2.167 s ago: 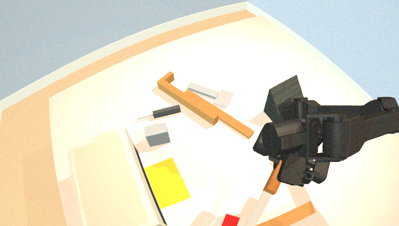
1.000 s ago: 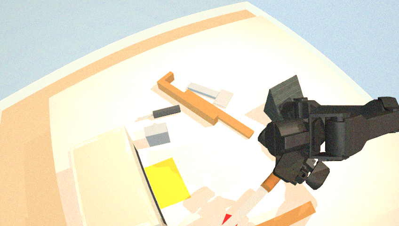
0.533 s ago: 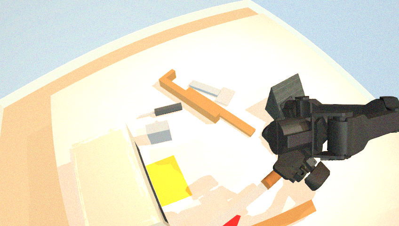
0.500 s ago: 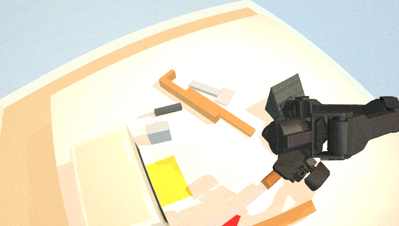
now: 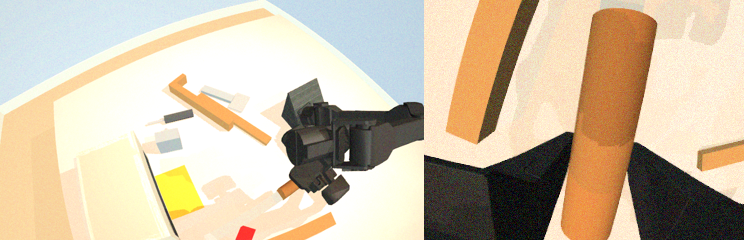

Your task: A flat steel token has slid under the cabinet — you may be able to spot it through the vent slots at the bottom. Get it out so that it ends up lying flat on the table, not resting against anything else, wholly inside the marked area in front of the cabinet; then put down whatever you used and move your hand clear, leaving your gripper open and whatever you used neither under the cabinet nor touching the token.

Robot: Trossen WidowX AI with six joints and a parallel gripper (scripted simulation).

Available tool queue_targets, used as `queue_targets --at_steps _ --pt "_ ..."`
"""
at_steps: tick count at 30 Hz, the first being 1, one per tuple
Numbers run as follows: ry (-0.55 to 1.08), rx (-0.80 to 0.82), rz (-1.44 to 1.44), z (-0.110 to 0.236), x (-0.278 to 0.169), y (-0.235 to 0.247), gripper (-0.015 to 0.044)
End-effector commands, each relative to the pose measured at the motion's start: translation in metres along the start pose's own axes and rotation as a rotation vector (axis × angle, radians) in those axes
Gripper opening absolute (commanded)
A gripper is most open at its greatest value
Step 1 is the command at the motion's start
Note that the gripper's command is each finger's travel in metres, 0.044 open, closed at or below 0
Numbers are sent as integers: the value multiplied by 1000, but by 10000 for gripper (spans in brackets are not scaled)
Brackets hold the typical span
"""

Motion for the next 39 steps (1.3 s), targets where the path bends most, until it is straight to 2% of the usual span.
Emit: queue_targets --at_steps 1,19,39 --pt "-2 -5 -26 1 0 0 0" --pt "-13 -10 -158 1 -5 3 0" --pt "-3 -16 -175 0 -7 7 0"
Point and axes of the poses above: the point midway between the two fingers, 35 mm back from their tips, its own z axis back along the fingers, its own y axis across the jaws, x = y × z, the point moved 3 cm from there along z, back along the fingers, and after that the axes turned 12 degrees about z, right-handed, at the moved point
